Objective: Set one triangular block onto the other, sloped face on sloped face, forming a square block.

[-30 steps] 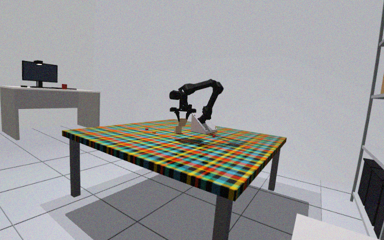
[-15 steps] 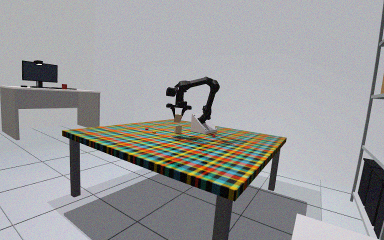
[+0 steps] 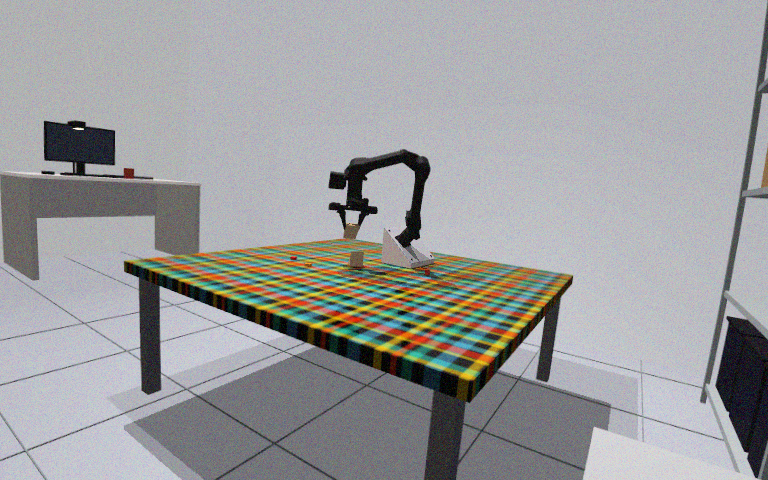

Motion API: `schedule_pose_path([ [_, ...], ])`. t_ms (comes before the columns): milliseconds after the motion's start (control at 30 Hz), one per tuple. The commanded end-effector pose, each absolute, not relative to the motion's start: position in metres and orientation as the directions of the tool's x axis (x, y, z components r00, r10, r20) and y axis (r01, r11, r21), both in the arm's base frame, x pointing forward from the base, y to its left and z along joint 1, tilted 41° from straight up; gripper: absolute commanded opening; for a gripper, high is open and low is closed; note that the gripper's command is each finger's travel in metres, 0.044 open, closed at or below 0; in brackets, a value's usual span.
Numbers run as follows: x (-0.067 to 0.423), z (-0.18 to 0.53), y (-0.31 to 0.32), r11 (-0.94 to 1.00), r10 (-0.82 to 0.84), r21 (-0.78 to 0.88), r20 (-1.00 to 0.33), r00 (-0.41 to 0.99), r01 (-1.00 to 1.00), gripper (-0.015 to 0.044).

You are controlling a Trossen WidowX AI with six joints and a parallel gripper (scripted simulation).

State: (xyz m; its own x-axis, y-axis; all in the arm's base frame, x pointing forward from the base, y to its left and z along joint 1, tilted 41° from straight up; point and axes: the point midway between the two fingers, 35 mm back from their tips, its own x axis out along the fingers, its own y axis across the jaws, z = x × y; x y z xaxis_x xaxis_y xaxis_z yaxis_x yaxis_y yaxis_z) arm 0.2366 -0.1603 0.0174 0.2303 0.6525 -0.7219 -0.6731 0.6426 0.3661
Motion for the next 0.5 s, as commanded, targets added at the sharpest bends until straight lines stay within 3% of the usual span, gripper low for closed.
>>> schedule_pose_path([
  [0, 0.224, 0.012, -0.171, 0.641, 0.651, 0.363, -0.724, 0.228, -0.676, 0.0],
  [467, 0.166, -0.009, -0.198, 0.611, 0.682, 0.377, -0.697, 0.222, -0.696, 0.0],
])
